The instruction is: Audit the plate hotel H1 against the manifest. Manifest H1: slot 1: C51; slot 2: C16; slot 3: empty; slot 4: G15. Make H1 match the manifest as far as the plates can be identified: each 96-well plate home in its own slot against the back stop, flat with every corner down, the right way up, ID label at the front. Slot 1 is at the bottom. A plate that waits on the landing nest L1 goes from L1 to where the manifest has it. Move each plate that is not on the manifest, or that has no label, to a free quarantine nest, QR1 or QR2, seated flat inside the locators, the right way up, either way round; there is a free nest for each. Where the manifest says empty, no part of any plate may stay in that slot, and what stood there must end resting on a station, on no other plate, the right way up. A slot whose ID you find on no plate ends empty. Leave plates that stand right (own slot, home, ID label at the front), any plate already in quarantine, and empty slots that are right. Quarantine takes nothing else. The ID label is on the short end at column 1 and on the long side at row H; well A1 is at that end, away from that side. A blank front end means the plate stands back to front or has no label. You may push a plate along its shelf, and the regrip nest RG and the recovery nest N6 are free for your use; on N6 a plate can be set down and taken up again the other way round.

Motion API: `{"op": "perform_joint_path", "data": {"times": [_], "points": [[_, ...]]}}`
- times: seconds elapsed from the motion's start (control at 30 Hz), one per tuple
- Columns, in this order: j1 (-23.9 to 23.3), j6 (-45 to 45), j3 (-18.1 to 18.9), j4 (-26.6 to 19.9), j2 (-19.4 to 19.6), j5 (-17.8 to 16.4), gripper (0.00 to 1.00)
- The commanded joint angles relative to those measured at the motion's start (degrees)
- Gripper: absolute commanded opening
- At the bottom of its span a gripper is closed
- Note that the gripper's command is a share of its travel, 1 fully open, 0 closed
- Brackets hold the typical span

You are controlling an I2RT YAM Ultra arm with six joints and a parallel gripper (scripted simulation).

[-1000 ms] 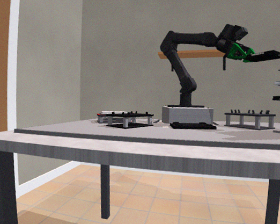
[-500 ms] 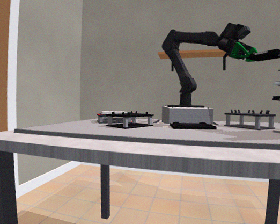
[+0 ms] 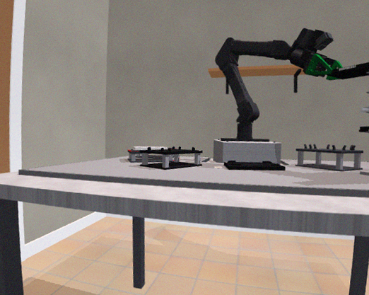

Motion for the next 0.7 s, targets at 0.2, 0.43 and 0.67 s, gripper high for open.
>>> {"op": "perform_joint_path", "data": {"times": [0.2,0.43,0.67], "points": [[-0.25,-0.29,0.89,2.24,0.32,-0.15,0.86],[-0.61,-0.49,0.92,2.98,1.01,-0.47,0.86],[-1.12,-0.76,1.07,3.91,1.98,-0.90,0.86]]}}
